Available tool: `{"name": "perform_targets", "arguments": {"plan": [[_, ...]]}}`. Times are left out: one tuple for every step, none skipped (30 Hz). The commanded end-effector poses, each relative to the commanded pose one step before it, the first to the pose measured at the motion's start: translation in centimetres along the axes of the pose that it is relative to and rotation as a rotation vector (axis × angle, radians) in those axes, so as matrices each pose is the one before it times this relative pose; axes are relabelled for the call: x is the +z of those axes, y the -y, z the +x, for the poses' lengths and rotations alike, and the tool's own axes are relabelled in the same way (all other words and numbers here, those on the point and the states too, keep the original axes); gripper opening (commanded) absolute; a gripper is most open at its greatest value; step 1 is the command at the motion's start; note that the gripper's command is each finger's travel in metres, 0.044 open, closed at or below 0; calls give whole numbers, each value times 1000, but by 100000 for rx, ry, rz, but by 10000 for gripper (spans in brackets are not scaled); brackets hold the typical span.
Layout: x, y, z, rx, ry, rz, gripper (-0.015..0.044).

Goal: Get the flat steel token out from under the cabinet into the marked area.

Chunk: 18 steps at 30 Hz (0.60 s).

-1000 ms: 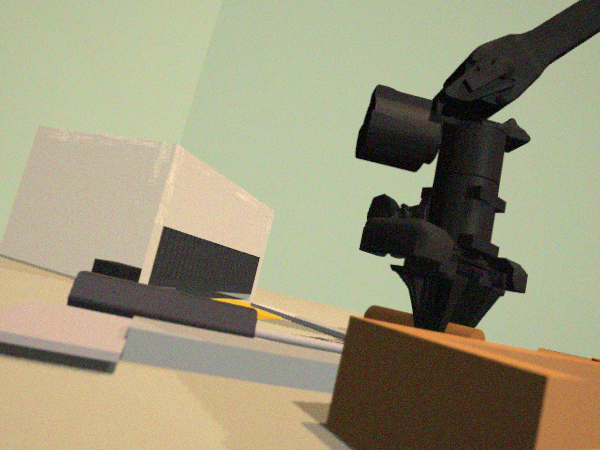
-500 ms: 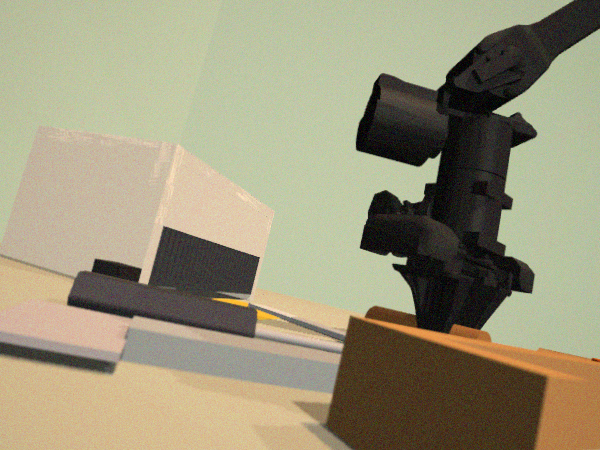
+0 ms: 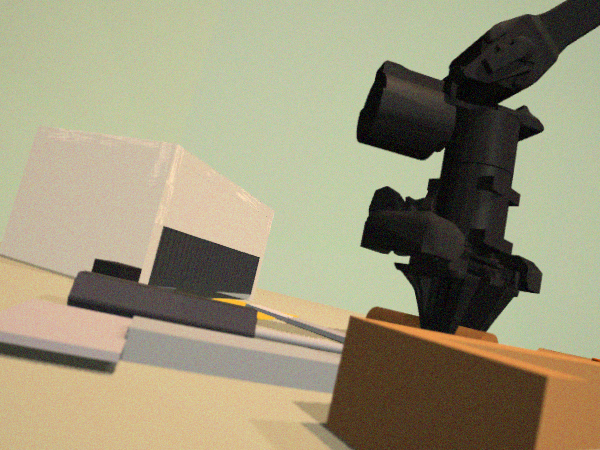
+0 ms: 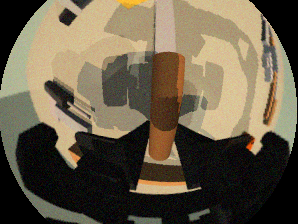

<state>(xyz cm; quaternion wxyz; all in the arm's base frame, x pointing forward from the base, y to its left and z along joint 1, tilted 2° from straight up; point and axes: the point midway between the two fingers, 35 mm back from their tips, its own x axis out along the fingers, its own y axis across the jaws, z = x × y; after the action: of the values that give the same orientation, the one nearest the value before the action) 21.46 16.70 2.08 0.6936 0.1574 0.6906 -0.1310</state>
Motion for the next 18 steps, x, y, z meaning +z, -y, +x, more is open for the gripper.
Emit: {"name": "perform_targets", "arguments": {"plan": [[-298,-646,-195,1000,-38,-106,0],[-76,-83,-1,8,-8,0,0],[-76,-83,-1,8,-8,0,0],[-76,-82,-1,8,-8,0,0],[-77,-82,-1,8,-8,0,0],[-80,-76,0,8,-9,0,0],[-78,-84,-1,9,-9,0,0],[-79,-88,-1,9,-9,0,0],[-79,-88,-1,9,-9,0,0],[-80,-83,-1,9,-9,0,0],[-79,-74,0,8,-9,0,0],[-78,-85,-1,9,-9,0,0],[-77,-88,-1,9,-8,0,0],[-79,-88,-1,9,-9,0,0],[-83,-81,0,8,-9,0,0],[-80,-89,-1,9,-9,0,0],[-77,-84,-1,8,-8,0,0],[-82,-79,0,8,-9,0,0]]}}
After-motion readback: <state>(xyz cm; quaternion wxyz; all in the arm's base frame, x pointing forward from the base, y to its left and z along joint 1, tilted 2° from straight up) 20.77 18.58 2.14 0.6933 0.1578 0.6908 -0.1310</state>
